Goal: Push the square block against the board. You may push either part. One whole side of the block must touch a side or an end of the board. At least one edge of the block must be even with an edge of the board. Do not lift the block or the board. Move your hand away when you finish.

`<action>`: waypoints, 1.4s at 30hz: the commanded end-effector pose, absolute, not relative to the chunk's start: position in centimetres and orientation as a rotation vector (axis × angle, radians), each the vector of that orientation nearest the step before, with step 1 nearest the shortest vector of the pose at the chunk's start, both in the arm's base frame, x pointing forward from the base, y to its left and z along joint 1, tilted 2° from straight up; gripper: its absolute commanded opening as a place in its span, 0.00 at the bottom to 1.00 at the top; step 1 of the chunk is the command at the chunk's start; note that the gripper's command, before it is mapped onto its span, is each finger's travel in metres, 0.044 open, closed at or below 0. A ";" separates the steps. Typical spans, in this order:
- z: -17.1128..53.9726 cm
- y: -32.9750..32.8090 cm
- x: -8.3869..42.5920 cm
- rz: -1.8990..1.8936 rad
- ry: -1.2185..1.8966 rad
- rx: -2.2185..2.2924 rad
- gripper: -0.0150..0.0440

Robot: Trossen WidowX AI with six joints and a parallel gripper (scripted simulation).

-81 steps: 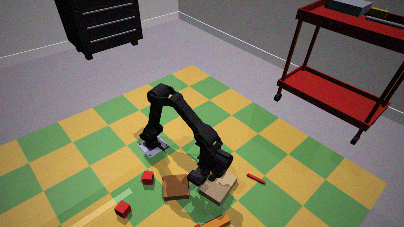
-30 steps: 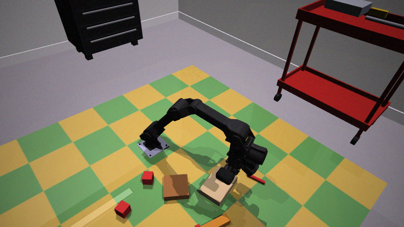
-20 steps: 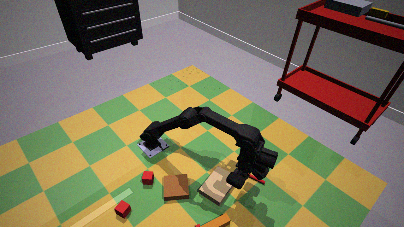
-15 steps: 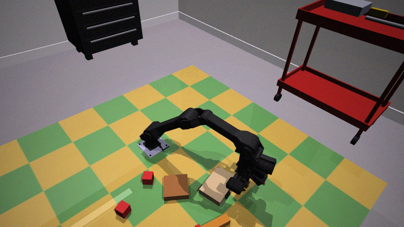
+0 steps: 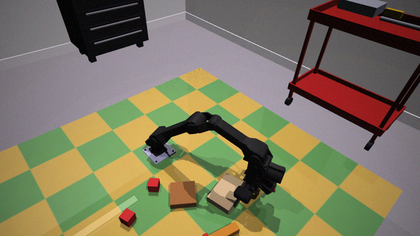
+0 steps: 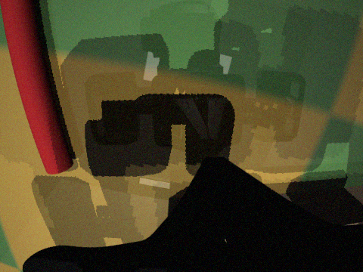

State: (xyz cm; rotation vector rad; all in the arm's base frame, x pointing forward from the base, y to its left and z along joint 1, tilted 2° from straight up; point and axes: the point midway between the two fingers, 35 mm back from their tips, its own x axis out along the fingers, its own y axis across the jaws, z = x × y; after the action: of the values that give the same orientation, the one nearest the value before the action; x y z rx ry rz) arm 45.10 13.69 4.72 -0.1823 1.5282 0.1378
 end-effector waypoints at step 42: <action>4.6 13.3 42.7 0.137 1.535 -0.176 0.25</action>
State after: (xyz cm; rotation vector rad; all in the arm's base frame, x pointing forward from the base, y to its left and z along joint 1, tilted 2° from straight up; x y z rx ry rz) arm 43.10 13.37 4.91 -0.1810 1.5216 0.1399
